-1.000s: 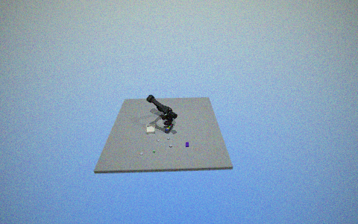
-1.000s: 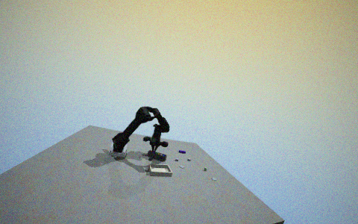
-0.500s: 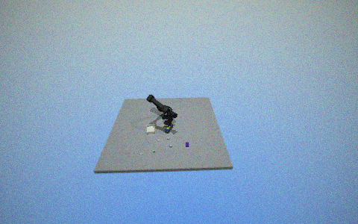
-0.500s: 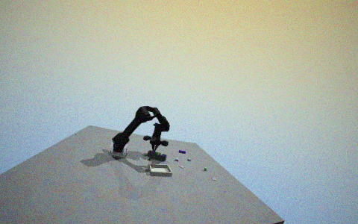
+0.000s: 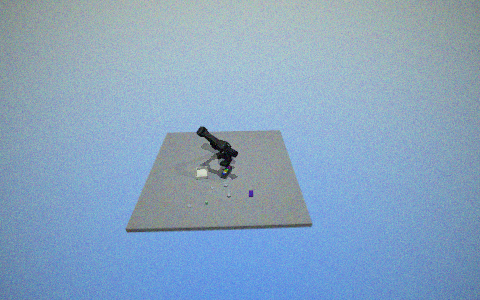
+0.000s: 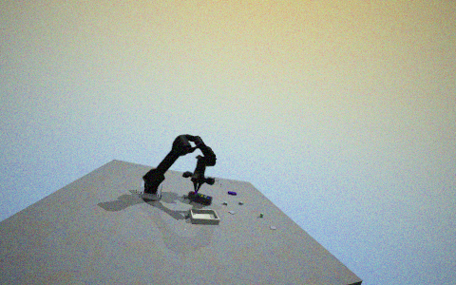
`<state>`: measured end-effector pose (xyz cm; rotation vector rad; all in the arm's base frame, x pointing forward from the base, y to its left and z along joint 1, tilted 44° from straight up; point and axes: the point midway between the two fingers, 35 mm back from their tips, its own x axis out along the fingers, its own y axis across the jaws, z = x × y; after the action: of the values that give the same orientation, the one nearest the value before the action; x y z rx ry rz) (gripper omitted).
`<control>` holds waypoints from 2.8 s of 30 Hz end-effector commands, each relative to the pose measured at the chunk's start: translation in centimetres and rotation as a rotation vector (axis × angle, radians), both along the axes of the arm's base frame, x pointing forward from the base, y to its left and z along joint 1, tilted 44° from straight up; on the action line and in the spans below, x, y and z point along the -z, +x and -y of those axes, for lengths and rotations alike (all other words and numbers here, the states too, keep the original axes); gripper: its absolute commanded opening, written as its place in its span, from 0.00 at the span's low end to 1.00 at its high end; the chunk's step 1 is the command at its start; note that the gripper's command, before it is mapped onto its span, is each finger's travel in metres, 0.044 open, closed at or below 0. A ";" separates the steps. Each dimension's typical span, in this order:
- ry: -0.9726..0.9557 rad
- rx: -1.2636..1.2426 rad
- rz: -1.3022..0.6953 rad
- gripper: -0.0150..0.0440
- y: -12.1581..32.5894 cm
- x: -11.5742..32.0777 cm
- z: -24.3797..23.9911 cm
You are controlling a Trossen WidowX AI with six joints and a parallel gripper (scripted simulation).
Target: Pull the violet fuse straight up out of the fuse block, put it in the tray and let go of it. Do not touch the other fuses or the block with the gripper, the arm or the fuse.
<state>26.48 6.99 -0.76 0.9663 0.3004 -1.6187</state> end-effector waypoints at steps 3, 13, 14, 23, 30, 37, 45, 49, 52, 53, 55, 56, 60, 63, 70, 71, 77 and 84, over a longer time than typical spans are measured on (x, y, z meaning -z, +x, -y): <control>0.005 0.000 0.004 0.25 0.1 -0.3 -0.4; 0.005 -0.001 0.004 0.25 0.0 -0.6 -0.7; 0.005 -0.001 0.004 0.25 0.0 -0.7 -0.8; 0.005 -0.001 0.004 0.25 0.0 -1.0 -1.1; 0.005 -0.002 0.004 0.25 0.0 -1.2 -1.3; 0.005 -0.002 0.004 0.25 0.0 -1.9 -2.0; 0.005 -0.002 0.004 0.25 -0.1 -2.8 -2.8; 0.006 -0.002 0.004 0.25 0.0 -2.9 -2.7; 0.014 -0.004 0.002 0.25 0.8 -4.0 -1.8; 0.017 -0.005 0.002 0.25 1.1 -4.5 -1.3; 0.023 -0.006 0.001 0.25 1.7 -5.5 -0.4; 0.025 -0.007 0.001 0.25 2.0 -6.0 0.1; 0.031 -0.009 0.002 0.25 2.9 -8.0 2.1; 0.033 -0.010 0.003 0.25 3.4 -9.6 3.7; 0.028 -0.011 0.005 0.25 3.9 -13.3 7.7; 0.026 -0.010 0.006 0.25 3.9 -13.8 8.3; 0.009 -0.006 0.006 0.25 3.4 -17.1 11.9; -0.004 -0.002 0.005 0.25 2.7 -18.9 13.9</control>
<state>29.33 -6.66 17.64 0.9720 0.2936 -1.6225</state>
